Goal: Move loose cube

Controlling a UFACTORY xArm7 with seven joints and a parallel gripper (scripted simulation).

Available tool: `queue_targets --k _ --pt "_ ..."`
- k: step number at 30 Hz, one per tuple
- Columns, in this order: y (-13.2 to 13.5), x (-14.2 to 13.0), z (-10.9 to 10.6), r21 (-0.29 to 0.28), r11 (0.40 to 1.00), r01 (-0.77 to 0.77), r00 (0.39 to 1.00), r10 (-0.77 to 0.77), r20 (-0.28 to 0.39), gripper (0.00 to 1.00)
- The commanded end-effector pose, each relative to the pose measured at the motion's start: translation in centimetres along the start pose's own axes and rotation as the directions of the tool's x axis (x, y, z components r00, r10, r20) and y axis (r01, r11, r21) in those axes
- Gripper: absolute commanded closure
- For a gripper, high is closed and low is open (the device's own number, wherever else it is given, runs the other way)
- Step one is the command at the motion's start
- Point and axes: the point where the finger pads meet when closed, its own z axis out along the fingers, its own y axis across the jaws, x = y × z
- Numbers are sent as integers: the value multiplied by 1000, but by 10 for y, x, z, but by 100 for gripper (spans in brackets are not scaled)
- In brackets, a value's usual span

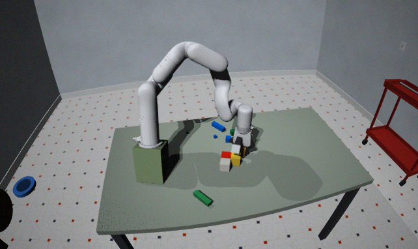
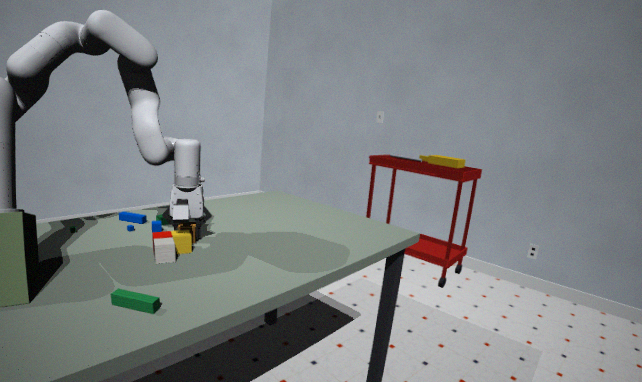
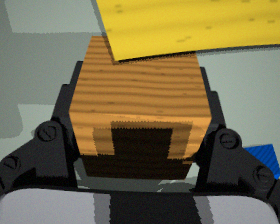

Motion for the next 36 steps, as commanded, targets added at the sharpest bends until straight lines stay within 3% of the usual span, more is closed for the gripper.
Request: queue_targets --k 1,26,36 --pt "-2 0 -1 4 1000 0 1000 0 1 100" --pt "-2 0 -5 4 1000 0 1000 0 1 100" --pt "-2 0 -20 4 1000 0 1000 0 1 100"
